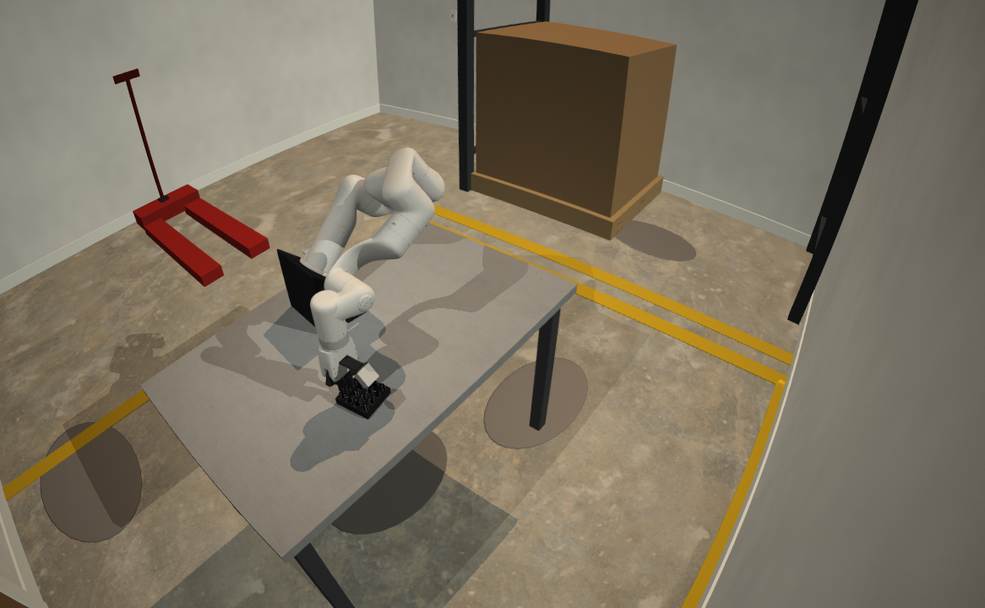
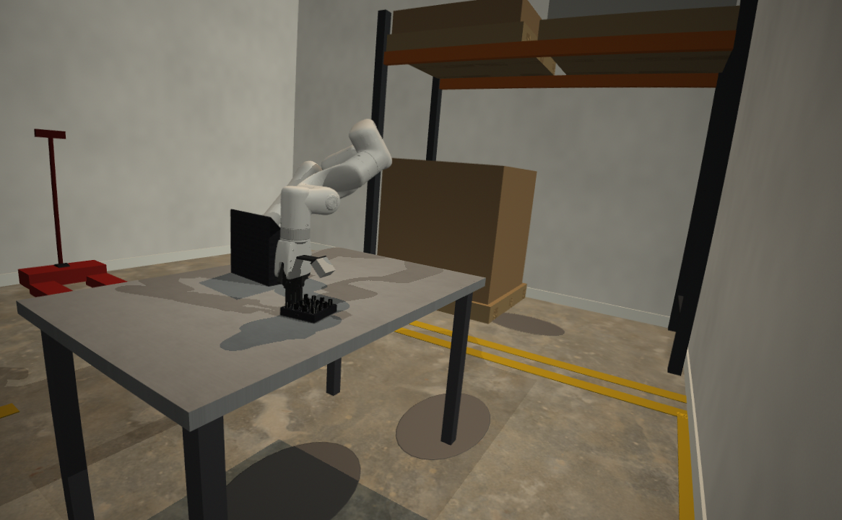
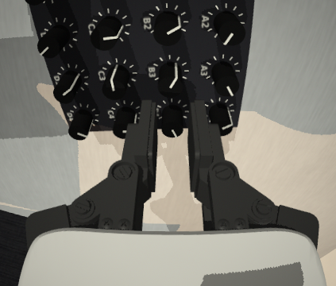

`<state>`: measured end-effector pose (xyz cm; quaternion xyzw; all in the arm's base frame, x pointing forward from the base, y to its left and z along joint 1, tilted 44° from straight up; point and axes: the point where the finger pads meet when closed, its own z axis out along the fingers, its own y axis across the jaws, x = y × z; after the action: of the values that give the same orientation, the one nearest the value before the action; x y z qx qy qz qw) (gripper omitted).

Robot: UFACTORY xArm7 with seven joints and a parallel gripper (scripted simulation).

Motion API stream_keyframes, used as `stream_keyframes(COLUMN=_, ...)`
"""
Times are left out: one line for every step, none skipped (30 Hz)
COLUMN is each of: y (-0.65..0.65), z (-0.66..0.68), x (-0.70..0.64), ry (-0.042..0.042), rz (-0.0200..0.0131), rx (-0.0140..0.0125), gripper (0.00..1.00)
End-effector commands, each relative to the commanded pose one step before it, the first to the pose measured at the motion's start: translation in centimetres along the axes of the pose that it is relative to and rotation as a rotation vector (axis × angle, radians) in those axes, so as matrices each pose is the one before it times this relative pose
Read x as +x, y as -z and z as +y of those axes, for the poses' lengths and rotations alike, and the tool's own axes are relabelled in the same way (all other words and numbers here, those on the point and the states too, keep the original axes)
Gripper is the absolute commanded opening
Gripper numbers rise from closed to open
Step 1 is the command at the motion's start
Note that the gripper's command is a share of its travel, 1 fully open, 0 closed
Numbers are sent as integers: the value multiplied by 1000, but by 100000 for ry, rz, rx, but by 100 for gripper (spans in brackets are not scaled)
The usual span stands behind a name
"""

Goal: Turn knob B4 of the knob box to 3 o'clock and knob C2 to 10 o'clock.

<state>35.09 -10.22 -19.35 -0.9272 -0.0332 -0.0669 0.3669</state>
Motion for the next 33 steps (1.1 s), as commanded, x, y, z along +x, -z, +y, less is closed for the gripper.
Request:
stream_keyframes(y=188, z=132, x=55, ry=-19, rz=210, rx=-349, gripper=19)
stream_keyframes(y=0, z=0, x=0, ry=0, rz=0, rx=0, gripper=19)
stream_keyframes(y=0, z=0, x=0, ry=0, rz=0, rx=0, gripper=19)
stream_keyframes(y=0, z=0, x=0, ry=0, rz=0, rx=0, gripper=19)
stream_keyframes(y=0, z=0, x=0, ry=0, rz=0, rx=0, gripper=19)
stream_keyframes(y=0, z=0, x=0, ry=0, rz=0, rx=0, gripper=19)
stream_keyframes(y=0, z=0, x=0, ry=0, rz=0, rx=0, gripper=19)
stream_keyframes(y=0, z=0, x=0, ry=0, rz=0, rx=0, gripper=19)
stream_keyframes(y=0, z=0, x=0, ry=0, rz=0, rx=0, gripper=19)
stream_keyframes(y=0, z=0, x=0, ry=0, rz=0, rx=0, gripper=19)
stream_keyframes(y=0, z=0, x=0, ry=0, rz=0, rx=0, gripper=19)
stream_keyframes(y=0, z=0, x=0, ry=0, rz=0, rx=0, gripper=19)
stream_keyframes(y=0, z=0, x=0, ry=0, rz=0, rx=0, gripper=19)
stream_keyframes(y=0, z=0, x=0, ry=0, rz=0, rx=0, gripper=19)
stream_keyframes(y=0, z=0, x=0, ry=0, rz=0, rx=0, gripper=19)
stream_keyframes(y=2, z=0, x=0, ry=0, rz=0, rx=0, gripper=19)
stream_keyframes(y=15, z=0, x=0, ry=0, rz=0, rx=0, gripper=19)
stream_keyframes(y=38, z=0, x=0, ry=0, rz=0, rx=0, gripper=19)
stream_keyframes(y=67, z=0, x=0, ry=0, rz=0, rx=0, gripper=19)
stream_keyframes(y=101, z=0, x=0, ry=0, rz=0, rx=0, gripper=19)
stream_keyframes(y=135, z=0, x=0, ry=-1, rz=0, rx=0, gripper=19)
stream_keyframes(y=170, z=0, x=0, ry=0, rz=0, rx=0, gripper=19)
stream_keyframes(y=202, z=1, x=0, ry=0, rz=1, rx=0, gripper=19)
stream_keyframes(y=0, z=0, x=0, ry=0, rz=0, rx=0, gripper=19)
stream_keyframes(y=0, z=0, x=0, ry=0, rz=0, rx=0, gripper=19)
stream_keyframes(y=230, z=0, x=0, ry=-1, rz=0, rx=0, gripper=19)
stream_keyframes(y=253, z=1, x=0, ry=0, rz=1, rx=0, gripper=19)
stream_keyframes(y=269, z=1, x=0, ry=0, rz=1, rx=0, gripper=19)
stream_keyframes(y=279, z=0, x=0, ry=-1, rz=0, rx=0, gripper=19)
stream_keyframes(y=281, z=1, x=1, ry=1, rz=1, rx=0, gripper=19)
stream_keyframes(y=275, z=0, x=0, ry=-1, rz=0, rx=0, gripper=19)
stream_keyframes(y=262, z=1, x=0, ry=0, rz=1, rx=0, gripper=19)
stream_keyframes(y=241, z=0, x=0, ry=0, rz=0, rx=0, gripper=19)
